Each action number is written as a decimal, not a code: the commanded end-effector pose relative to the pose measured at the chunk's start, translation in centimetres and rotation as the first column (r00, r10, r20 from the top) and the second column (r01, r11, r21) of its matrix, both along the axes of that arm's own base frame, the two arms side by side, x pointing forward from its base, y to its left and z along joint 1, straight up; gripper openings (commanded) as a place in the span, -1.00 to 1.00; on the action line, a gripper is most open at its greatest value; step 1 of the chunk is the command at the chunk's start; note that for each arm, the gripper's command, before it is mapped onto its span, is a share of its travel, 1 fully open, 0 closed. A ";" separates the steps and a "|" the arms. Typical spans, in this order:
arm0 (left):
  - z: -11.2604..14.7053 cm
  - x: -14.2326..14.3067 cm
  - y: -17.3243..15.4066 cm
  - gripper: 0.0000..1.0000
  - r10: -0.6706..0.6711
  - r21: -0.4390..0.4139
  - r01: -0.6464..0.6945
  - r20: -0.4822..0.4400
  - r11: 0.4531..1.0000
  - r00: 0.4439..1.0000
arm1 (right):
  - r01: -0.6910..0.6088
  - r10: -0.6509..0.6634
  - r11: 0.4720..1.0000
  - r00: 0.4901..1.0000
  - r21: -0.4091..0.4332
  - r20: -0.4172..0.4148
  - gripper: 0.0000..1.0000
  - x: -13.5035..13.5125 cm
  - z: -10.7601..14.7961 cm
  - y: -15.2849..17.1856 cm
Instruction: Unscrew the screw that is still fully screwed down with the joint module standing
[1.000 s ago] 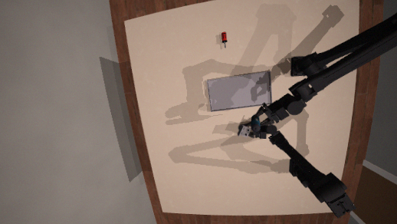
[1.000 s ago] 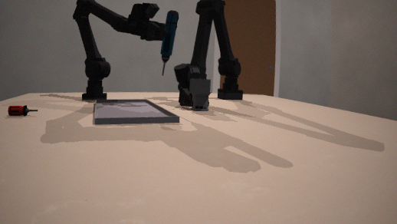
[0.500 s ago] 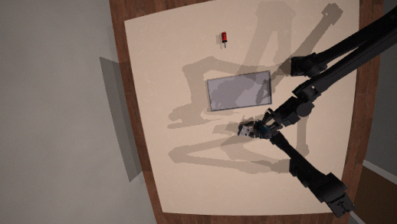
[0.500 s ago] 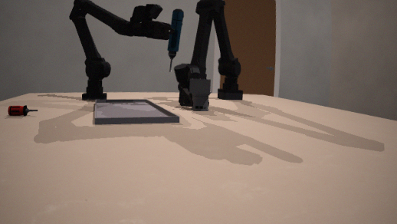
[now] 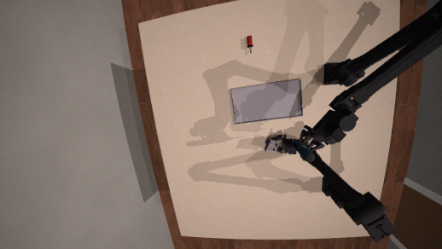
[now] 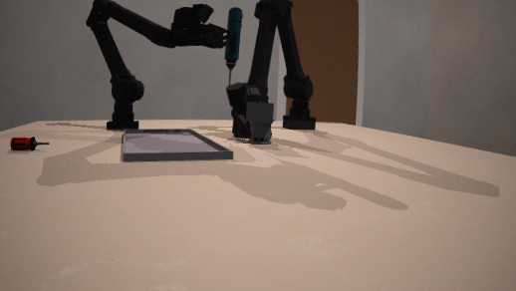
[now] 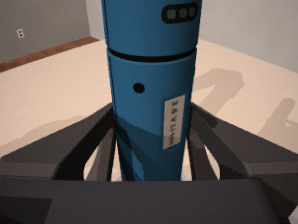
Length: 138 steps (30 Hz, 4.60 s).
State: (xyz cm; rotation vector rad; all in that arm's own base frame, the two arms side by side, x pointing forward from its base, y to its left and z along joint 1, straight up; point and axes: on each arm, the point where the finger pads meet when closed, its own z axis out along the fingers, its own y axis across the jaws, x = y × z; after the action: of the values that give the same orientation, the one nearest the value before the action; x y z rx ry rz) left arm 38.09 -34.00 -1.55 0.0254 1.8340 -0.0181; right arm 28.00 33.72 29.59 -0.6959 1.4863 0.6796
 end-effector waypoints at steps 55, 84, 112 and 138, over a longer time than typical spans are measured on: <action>-0.9 -0.7 -0.2 0.17 -0.013 0.009 0.013 -0.001 1.000 1.000 | 0.011 -0.019 0.996 0.996 0.091 0.085 -0.17 3.1 5.1 2.6; -0.9 -0.7 -0.2 0.17 -0.013 0.009 0.013 -0.001 1.000 1.000 | 0.011 -0.019 0.996 0.996 0.090 0.084 -0.17 4.6 4.9 4.4; -0.9 -0.7 -0.2 0.17 -0.013 0.009 0.013 -0.001 1.000 1.000 | 0.011 -0.018 0.996 0.996 0.089 0.084 -0.17 6.3 4.8 6.4; -0.9 -0.7 -0.2 0.17 -0.013 0.009 0.013 -0.001 1.000 1.000 | 0.010 -0.019 0.995 0.996 0.104 0.090 -0.17 6.7 5.6 6.9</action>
State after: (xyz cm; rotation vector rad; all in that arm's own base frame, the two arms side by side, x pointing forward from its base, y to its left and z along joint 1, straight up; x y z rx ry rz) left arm 38.09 -34.00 -1.55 0.0254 1.8340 -0.0181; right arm 32.71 39.21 28.00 -0.7049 1.5005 0.6694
